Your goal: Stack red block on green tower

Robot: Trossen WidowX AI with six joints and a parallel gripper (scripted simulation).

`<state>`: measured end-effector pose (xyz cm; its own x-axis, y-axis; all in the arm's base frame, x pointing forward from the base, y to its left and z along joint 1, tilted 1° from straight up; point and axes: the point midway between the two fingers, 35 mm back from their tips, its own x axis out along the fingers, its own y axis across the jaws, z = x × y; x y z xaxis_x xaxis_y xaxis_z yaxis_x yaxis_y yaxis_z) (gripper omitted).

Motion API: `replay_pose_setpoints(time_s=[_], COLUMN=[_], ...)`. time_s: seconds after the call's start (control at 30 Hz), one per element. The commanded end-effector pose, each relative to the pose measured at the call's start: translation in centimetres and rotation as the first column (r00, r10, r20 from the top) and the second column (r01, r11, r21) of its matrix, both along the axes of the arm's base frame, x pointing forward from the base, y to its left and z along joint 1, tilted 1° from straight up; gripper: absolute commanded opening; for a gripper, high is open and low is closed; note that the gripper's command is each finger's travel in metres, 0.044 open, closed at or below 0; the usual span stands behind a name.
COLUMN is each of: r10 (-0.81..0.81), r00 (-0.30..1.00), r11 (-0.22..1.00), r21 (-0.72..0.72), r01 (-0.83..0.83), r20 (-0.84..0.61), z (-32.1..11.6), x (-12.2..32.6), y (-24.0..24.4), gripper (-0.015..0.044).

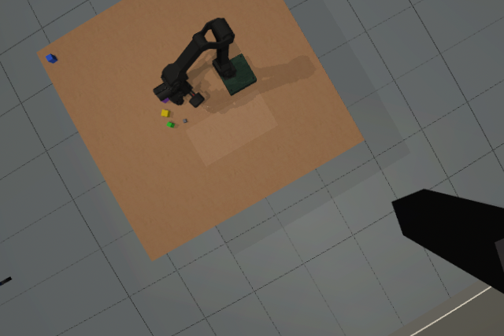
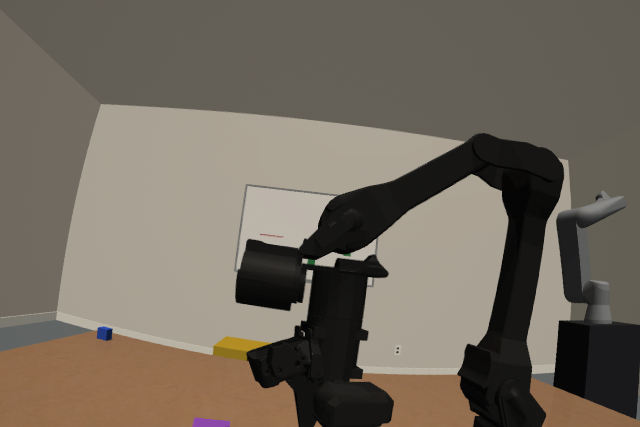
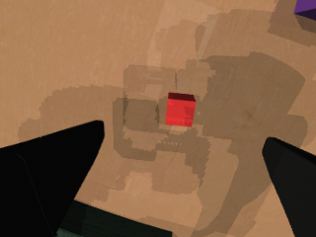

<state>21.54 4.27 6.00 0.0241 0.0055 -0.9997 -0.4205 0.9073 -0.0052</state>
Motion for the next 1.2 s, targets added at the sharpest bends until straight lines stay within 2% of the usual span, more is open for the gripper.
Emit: replay_pose_setpoints(time_s=[0.0,1.17], r10=[-0.007,-0.007], r00=[1.000,1.000], r11=[1.000,1.000], r21=[-0.009,-0.009], r01=[0.007,0.007], r20=[-0.016,-0.016], z=[-2.1,-6.0], x=[-0.3,-0.3], y=[-0.2,-0.1], gripper=[0.0440,0.0440])
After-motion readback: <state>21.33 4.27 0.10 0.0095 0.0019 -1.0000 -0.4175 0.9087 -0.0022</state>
